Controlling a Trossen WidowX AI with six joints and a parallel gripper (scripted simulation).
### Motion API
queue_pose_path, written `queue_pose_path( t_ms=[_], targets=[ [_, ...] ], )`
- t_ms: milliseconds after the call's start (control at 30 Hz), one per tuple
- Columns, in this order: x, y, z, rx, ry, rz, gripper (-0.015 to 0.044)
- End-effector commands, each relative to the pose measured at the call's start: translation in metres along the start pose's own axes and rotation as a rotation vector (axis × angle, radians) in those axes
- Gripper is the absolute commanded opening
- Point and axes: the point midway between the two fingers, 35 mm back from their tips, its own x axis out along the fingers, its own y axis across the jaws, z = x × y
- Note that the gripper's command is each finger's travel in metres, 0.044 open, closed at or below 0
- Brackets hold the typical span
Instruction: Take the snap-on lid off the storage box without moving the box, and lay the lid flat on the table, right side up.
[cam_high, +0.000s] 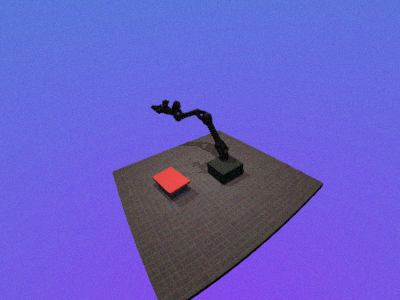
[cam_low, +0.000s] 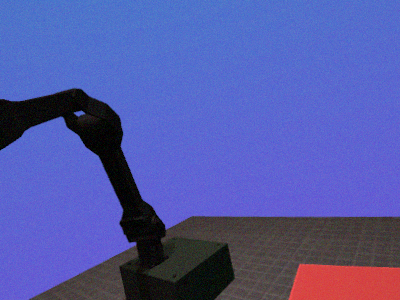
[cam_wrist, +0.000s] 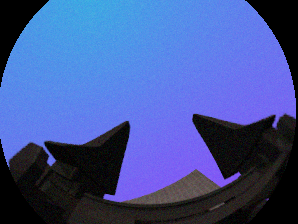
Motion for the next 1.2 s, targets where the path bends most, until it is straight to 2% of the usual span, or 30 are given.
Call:
queue_pose_path(
  t_ms=[0,167,200,400,633,700,967,1033,1167],
  targets=[
    [0.000,0.001,-0.002,0.008,0.004,-0.002,0.0374],
    [0.002,0.025,-0.047,0.200,0.116,-0.063,0.0243],
    [0.000,0.031,-0.058,0.243,0.143,-0.079,0.0235],
    [-0.012,0.059,-0.108,0.422,0.273,-0.152,0.0235],
    [-0.055,0.109,-0.185,0.663,0.495,-0.286,0.0235],
    [-0.061,0.114,-0.193,0.684,0.518,-0.301,0.0235],
    [-0.150,0.172,-0.272,0.886,0.803,-0.493,0.0235],
    [-0.158,0.176,-0.278,0.898,0.826,-0.509,0.0235],
    [-0.211,0.200,-0.307,0.958,0.964,-0.612,0.0235]
  ],
)
